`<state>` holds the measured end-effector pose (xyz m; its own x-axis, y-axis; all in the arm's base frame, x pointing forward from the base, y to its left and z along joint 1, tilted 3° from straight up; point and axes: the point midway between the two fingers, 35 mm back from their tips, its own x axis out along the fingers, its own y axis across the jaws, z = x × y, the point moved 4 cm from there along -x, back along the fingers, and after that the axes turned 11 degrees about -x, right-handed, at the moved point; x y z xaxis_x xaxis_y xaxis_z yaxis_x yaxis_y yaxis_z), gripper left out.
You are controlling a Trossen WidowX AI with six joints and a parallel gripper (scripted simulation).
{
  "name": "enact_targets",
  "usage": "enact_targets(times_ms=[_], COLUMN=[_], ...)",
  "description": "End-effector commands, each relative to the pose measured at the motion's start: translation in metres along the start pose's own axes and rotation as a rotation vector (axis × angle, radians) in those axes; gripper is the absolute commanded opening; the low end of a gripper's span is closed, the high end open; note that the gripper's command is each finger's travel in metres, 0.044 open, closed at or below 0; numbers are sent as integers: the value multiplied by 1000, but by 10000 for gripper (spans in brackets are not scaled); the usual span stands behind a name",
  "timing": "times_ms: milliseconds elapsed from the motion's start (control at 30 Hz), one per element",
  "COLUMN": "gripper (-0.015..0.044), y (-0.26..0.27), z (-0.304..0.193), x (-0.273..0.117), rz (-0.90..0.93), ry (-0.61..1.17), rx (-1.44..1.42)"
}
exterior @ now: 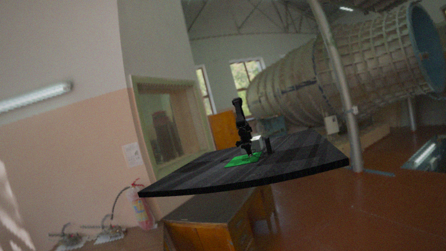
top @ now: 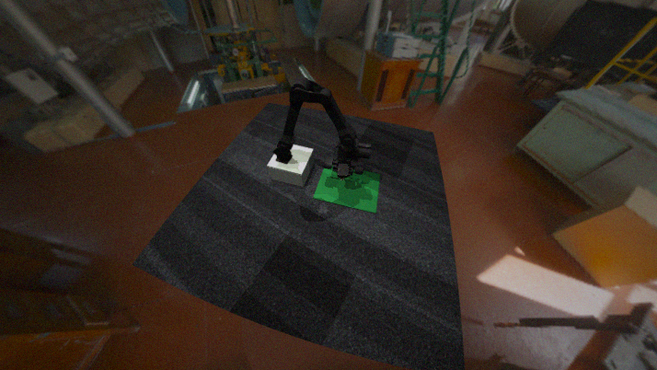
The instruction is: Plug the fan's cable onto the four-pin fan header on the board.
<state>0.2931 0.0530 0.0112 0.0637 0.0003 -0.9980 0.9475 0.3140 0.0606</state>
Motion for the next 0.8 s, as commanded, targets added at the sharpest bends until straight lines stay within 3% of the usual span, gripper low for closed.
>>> enact_targets(times_ms=[0,33,133,267,533,767], gripper=[236,260,260,260,260,260], y=[0,0,0,0,0,-17], z=[0,0,0,0,2,86], x=[0,0,-3,-52,-55,-56], rz=[1,1,1,3,3,1], ry=[0,0,0,-4,-5,-12], rx=[0,0,0,-5,-5,-5])
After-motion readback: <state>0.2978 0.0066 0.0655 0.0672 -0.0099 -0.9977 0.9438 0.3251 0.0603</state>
